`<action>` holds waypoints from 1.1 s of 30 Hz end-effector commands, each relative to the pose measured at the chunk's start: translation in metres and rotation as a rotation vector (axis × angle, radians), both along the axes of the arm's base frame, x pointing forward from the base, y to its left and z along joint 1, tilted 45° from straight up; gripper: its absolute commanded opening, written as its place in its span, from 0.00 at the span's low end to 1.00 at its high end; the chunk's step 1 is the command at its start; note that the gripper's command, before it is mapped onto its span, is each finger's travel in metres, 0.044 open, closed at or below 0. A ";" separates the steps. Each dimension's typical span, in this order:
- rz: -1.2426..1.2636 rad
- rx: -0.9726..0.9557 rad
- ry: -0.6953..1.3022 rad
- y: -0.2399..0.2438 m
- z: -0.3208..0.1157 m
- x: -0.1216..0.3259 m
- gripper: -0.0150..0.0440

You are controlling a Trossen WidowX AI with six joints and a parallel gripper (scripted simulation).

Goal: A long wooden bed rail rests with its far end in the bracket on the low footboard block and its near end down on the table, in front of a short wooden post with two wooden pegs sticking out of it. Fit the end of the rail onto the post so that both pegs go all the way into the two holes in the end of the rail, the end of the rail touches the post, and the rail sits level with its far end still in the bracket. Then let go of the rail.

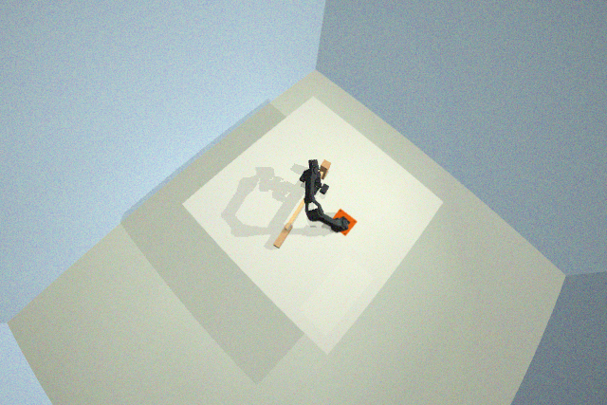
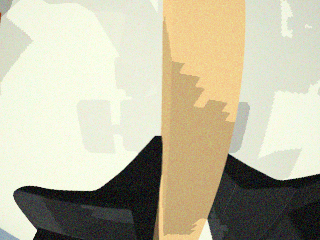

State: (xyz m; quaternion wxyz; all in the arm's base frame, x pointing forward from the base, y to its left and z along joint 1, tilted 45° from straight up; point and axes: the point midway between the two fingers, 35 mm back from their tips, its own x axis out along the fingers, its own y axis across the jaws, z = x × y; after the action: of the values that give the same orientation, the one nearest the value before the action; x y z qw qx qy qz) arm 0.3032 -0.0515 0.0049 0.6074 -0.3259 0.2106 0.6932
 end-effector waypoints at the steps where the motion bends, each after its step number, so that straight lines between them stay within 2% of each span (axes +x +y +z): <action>1: -0.005 -0.005 -0.008 -0.004 0.000 0.002 0.25; 25: -0.005 -0.005 -0.008 -0.009 -0.005 0.003 0.25; 33: 0.000 0.000 0.000 -0.005 -0.005 0.001 0.61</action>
State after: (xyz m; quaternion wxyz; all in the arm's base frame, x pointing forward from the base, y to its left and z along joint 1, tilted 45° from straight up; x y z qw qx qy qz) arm 0.3047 -0.0567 0.0003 0.6073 -0.3262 0.2107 0.6931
